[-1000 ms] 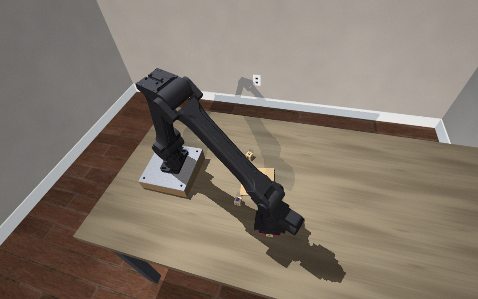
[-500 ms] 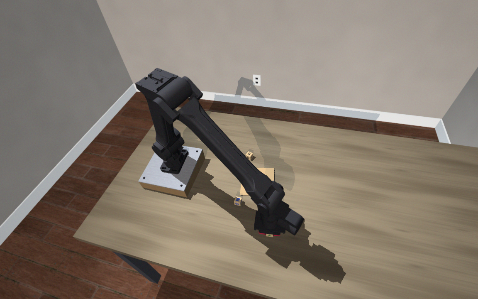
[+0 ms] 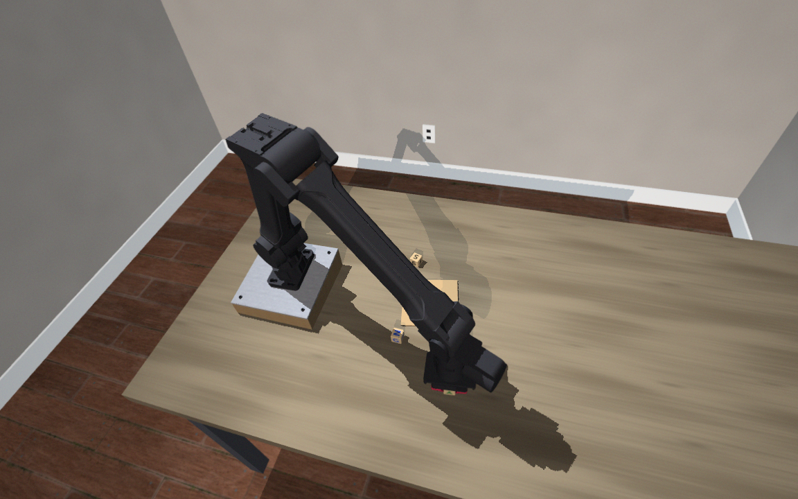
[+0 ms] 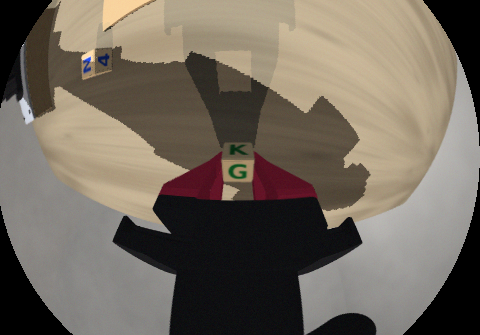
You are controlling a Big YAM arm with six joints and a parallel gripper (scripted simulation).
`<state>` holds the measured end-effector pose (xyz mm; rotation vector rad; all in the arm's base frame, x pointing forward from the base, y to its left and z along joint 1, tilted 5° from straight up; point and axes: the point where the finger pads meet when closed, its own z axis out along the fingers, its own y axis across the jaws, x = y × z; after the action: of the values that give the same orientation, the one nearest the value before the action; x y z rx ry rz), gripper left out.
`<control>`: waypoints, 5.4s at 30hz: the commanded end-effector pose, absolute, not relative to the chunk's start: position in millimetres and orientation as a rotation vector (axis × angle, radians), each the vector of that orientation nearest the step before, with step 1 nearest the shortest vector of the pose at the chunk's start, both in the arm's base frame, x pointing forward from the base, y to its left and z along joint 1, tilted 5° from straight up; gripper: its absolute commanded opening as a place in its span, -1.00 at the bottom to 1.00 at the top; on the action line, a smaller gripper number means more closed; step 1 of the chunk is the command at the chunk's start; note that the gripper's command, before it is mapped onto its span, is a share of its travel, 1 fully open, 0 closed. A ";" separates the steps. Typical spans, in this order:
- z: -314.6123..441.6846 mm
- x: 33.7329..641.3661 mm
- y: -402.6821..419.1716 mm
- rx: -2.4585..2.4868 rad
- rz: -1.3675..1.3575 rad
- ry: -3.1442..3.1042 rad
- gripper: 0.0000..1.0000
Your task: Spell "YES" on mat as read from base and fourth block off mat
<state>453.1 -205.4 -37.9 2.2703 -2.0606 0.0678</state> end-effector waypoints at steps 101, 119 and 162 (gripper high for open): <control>-22.3 454.8 -199.4 2.290 0.080 -2.050 0.82; 21.6 476.4 -205.4 2.288 0.165 -2.077 0.82; 65.5 477.7 -200.9 2.291 0.175 -2.078 0.82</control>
<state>451.4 -198.6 25.4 2.2744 -2.0565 0.0680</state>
